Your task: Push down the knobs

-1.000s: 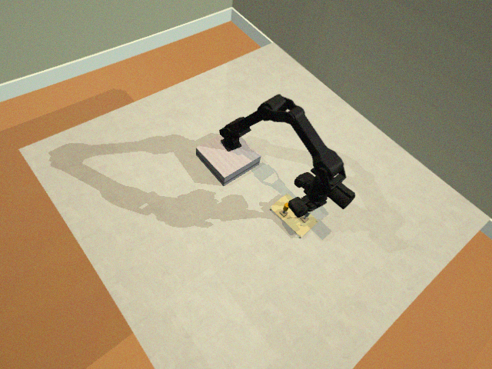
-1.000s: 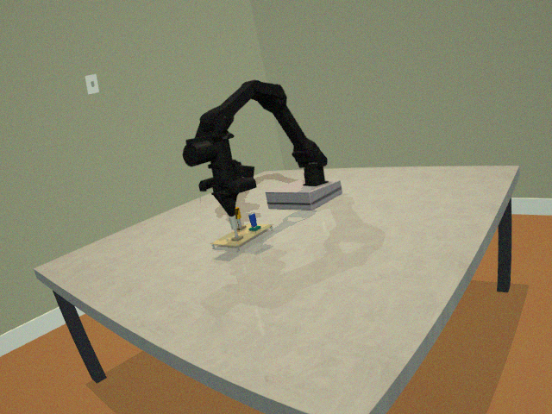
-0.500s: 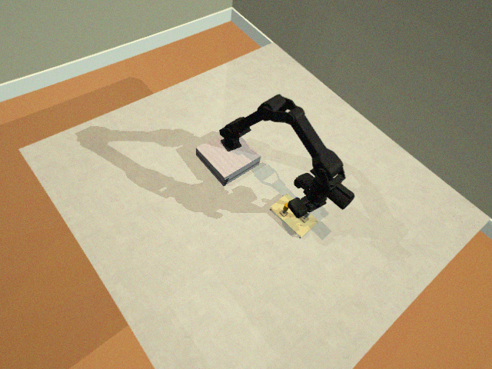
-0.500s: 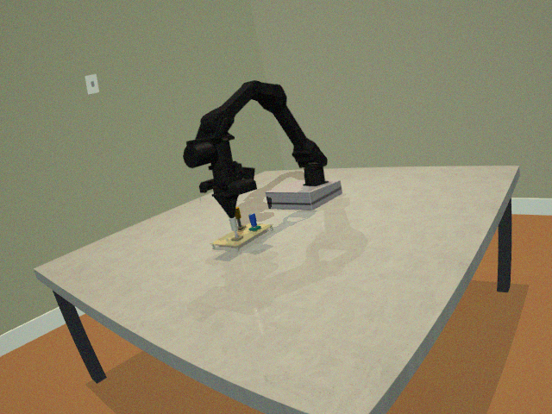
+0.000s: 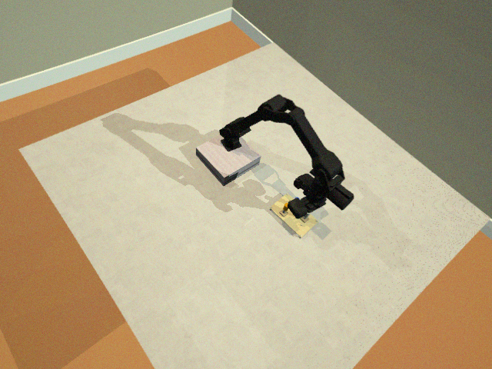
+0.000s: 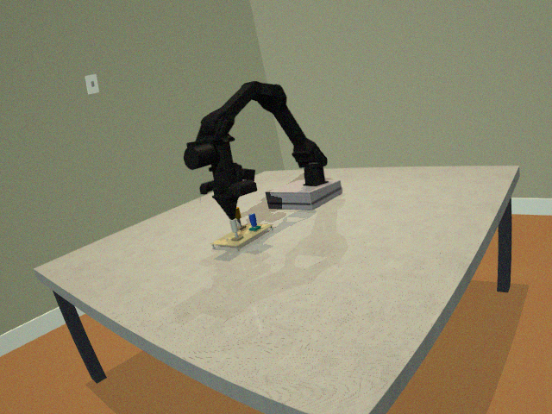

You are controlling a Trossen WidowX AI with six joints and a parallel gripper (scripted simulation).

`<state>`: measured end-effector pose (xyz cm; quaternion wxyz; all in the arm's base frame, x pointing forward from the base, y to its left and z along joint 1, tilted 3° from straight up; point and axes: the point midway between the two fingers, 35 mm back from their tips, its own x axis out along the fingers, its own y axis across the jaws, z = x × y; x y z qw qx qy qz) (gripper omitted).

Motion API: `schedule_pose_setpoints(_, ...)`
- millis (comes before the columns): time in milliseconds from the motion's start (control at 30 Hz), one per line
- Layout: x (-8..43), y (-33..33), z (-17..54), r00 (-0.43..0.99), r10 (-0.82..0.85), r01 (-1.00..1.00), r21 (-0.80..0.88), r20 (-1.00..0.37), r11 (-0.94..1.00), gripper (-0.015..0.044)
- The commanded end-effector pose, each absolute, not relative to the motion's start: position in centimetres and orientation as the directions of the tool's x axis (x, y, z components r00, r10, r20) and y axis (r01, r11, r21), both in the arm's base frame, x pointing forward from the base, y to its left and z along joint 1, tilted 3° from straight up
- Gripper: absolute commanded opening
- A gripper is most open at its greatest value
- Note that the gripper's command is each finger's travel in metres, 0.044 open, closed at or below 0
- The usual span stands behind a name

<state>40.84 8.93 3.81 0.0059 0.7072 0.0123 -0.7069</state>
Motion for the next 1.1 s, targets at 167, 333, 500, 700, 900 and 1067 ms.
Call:
schedule_pose_setpoints(167,41.05,9.07,1.23,-0.024,0.007,0.031,-0.008,-1.000,-0.999,0.0000)
schedule_pose_setpoints(333,41.04,9.07,1.04,-0.024,0.007,0.031,-0.008,-1.000,-0.999,0.0000)
schedule_pose_setpoints(500,41.04,9.07,1.04,-0.024,0.007,0.031,-0.008,-1.000,-0.999,0.0000)
schedule_pose_setpoints(700,41.04,9.07,0.96,-0.024,0.007,0.031,-0.008,-1.000,-0.999,0.0000)
schedule_pose_setpoints(900,41.04,9.07,0.96,-0.024,0.007,0.031,-0.008,-1.000,-0.999,0.0000)
schedule_pose_setpoints(1067,41.04,9.07,0.96,-0.024,0.007,0.031,-0.008,-1.000,-0.999,0.0000)
